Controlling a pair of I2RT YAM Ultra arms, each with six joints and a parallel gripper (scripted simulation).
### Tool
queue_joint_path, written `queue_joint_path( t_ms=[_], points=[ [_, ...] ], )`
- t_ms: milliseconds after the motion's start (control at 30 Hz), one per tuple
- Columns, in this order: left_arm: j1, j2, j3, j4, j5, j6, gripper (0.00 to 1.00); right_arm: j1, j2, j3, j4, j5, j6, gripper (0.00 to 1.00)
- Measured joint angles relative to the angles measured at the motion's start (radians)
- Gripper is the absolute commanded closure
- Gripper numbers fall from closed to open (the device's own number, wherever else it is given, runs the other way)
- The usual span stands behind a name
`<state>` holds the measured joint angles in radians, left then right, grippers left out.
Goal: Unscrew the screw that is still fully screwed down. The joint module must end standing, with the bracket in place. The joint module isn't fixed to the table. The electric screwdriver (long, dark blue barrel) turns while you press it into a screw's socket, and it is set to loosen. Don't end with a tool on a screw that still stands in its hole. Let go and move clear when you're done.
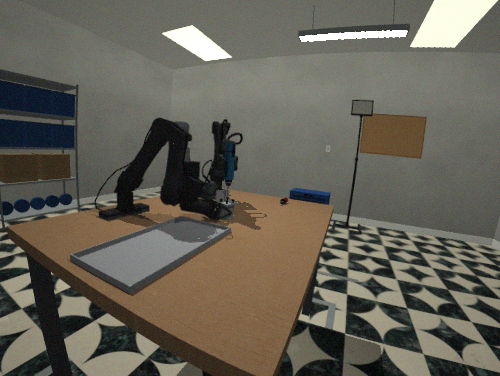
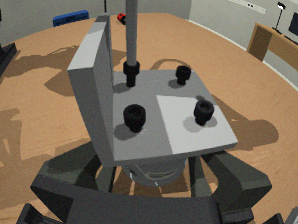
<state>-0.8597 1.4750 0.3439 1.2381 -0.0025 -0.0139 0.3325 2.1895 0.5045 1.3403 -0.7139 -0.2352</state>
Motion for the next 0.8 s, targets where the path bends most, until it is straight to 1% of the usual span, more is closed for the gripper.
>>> queue_joint_path(
  t_ms=[800],
  points=[
    [0.000, -0.010, 0.020, -0.004, 0.000, 0.000, 0.58, 0.000, 0.000, 0.000, 0.000, 0.000, 0.000, 0.41]
  ],
)
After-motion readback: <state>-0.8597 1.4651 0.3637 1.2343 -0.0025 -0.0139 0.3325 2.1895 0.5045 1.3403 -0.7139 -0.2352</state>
